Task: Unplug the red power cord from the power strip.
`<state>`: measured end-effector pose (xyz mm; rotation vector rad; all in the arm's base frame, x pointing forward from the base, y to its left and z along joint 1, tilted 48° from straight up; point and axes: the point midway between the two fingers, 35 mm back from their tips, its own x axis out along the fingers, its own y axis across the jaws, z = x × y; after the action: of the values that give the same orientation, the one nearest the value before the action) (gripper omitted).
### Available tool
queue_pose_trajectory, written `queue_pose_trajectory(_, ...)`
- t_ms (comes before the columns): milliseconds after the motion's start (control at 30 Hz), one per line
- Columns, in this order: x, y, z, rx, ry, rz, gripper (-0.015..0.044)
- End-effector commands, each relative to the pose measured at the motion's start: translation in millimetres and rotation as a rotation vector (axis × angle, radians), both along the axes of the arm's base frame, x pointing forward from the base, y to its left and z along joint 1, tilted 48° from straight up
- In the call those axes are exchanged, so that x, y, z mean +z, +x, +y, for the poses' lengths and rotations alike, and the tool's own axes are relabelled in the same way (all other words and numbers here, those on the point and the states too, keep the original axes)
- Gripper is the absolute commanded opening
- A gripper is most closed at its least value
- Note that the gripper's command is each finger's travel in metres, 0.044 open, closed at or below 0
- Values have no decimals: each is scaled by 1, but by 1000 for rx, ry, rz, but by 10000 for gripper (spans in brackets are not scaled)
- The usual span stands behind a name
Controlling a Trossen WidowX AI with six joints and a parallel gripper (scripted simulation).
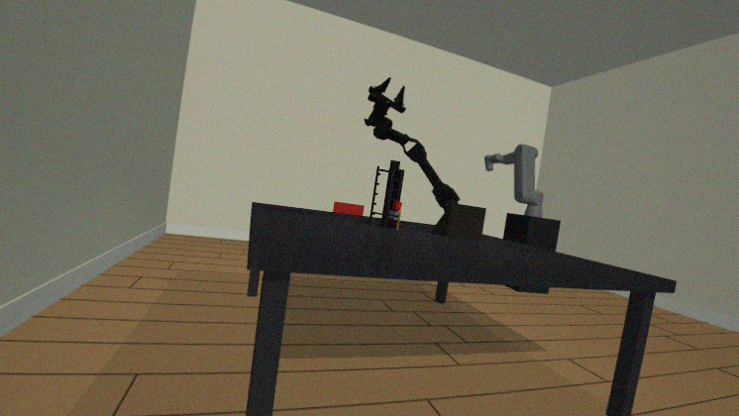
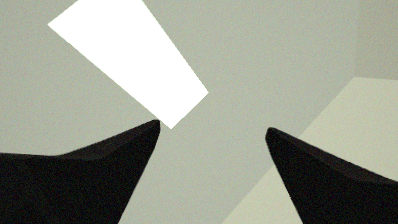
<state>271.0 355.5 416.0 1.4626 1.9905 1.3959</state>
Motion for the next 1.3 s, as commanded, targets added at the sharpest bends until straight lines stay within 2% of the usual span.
queue_pose_trajectory(0,0,1,1,0,-4,19,374)
queue_pose_trajectory(67,-1,12,6,-1,-39,171,321)
queue_pose_trajectory(267,-25,65,28,-37,-174,850,164)
queue_pose_trajectory(433,-72,108,40,-118,-243,1398,160)
queue_pose_trajectory(600,-139,139,40,-260,-254,1917,160)
queue_pose_trajectory(700,-176,148,34,-356,-232,2149,160)
queue_pose_trajectory(867,-238,151,15,-556,-152,2492,160)
queue_pose_trajectory(1033,-299,141,-17,-830,-1,2779,160)
queue_pose_trajectory(1267,-369,105,-81,-1340,351,2997,160)
